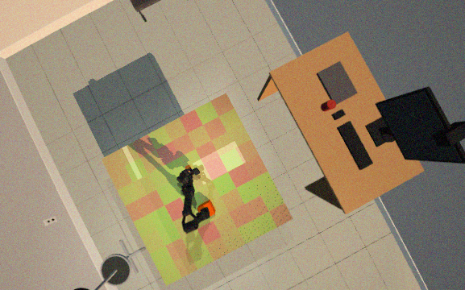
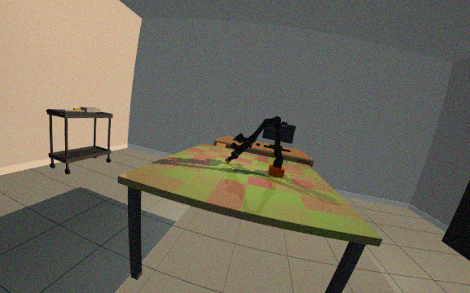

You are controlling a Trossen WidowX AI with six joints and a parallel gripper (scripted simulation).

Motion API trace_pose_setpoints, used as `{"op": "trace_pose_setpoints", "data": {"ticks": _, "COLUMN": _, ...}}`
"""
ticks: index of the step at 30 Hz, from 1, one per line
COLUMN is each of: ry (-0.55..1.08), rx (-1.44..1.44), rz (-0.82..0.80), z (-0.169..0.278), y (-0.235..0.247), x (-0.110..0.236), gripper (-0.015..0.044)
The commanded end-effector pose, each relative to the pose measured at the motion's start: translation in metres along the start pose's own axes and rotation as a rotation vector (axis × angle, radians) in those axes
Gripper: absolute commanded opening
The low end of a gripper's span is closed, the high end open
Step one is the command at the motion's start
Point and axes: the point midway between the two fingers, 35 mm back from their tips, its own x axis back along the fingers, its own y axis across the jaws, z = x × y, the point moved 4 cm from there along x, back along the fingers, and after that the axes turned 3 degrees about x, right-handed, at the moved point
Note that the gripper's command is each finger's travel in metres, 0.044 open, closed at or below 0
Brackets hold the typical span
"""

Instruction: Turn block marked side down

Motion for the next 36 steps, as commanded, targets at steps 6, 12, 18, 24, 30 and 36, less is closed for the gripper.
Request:
{"op": "trace_pose_setpoints", "data": {"ticks": 6, "ry": -0.136, "rx": 0.003, "rz": 0.002, "z": 0.013, "y": 0.001, "x": -0.012, "gripper": 0.0000}}
{"op": "trace_pose_setpoints", "data": {"ticks": 12, "ry": -0.224, "rx": 0.004, "rz": 0.006, "z": 0.021, "y": 0.001, "x": -0.013, "gripper": 0.0000}}
{"op": "trace_pose_setpoints", "data": {"ticks": 18, "ry": -0.312, "rx": 0.006, "rz": 0.011, "z": 0.029, "y": 0.002, "x": -0.010, "gripper": 0.0000}}
{"op": "trace_pose_setpoints", "data": {"ticks": 24, "ry": -0.377, "rx": 0.009, "rz": 0.015, "z": 0.034, "y": 0.003, "x": -0.004, "gripper": 0.0000}}
{"op": "trace_pose_setpoints", "data": {"ticks": 30, "ry": -0.401, "rx": 0.009, "rz": 0.016, "z": 0.034, "y": 0.003, "x": -0.002, "gripper": 0.0000}}
{"op": "trace_pose_setpoints", "data": {"ticks": 36, "ry": -0.403, "rx": 0.009, "rz": 0.016, "z": 0.034, "y": 0.003, "x": -0.002, "gripper": 0.0000}}
